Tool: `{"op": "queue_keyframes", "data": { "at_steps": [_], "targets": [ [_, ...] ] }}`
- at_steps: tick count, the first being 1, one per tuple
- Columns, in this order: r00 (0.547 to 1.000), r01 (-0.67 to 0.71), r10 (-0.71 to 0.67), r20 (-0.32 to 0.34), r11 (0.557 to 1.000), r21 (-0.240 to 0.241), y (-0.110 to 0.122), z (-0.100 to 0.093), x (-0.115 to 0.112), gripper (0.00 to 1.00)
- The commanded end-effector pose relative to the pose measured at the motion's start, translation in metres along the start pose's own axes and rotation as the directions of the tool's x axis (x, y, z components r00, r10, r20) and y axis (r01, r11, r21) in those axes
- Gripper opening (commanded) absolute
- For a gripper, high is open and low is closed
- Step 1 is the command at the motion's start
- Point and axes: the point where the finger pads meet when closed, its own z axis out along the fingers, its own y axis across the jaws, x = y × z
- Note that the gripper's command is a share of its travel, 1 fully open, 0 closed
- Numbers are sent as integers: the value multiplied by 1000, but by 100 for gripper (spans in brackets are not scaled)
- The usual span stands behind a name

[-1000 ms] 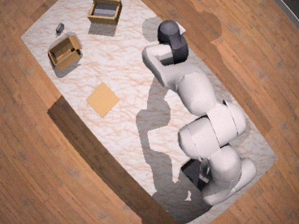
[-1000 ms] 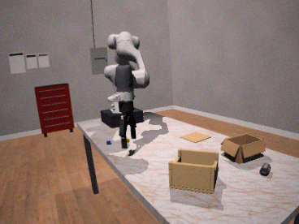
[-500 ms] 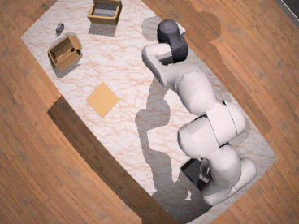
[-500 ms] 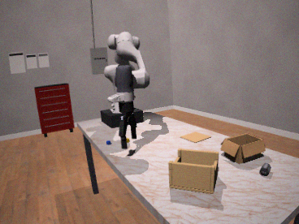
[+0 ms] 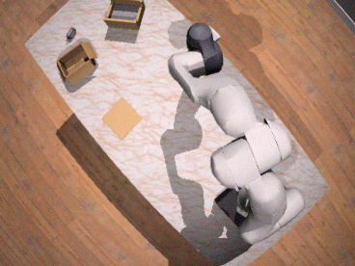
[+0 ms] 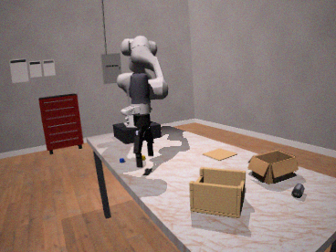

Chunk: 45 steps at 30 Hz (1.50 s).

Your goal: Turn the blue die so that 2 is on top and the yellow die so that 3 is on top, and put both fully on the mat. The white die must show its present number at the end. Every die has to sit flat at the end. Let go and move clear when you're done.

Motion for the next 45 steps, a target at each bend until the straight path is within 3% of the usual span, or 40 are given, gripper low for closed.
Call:
{"op": "queue_keyframes", "data": {
  "at_steps": [1, 22, 27, 34, 36, 45],
  "targets": [
    [1000, -6, 6, -1, 1000, -3, 1, 1, 0, 100],
    [1000, -6, 6, -1, 1000, -3, 13, 0, 6, 100],
    [1000, -6, 6, -1, 1000, -3, 38, 0, 19, 100],
    [1000, -6, 6, -1, 1000, -3, 91, 0, 46, 100],
    [1000, -6, 6, -1, 1000, -3, 91, 0, 46, 100],
    [1000, -6, 6, -1, 1000, -3, 154, 0, 79, 100]
  ]
}}
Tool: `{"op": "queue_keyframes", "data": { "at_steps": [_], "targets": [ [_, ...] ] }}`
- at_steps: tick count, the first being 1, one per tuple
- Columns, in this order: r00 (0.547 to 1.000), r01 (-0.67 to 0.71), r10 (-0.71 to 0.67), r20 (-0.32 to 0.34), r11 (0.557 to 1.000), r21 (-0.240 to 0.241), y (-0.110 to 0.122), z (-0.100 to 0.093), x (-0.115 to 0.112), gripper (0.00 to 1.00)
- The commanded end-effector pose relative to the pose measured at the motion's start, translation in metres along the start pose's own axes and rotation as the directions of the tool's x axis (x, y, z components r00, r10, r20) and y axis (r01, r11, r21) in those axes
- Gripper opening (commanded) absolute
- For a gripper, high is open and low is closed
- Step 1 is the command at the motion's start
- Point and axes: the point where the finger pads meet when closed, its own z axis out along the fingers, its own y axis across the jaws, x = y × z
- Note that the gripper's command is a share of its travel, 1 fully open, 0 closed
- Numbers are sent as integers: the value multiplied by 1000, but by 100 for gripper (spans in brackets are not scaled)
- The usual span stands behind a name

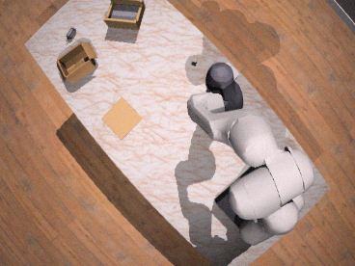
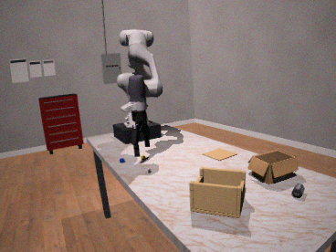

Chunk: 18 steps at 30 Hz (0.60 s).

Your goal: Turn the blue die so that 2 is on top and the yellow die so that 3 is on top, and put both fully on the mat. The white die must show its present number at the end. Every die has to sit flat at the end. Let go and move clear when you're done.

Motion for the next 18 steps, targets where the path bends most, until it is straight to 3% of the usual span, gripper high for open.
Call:
{"op": "queue_keyframes", "data": {
  "at_steps": [1, 6, 18],
  "targets": [
    [1000, 11, -11, 10, 999, 40, 7, -3, 6, 100],
    [1000, 11, -11, 10, 999, 40, 18, -3, 12, 100],
    [1000, 11, -11, 10, 999, 40, 19, -3, 13, 100]
  ]
}}
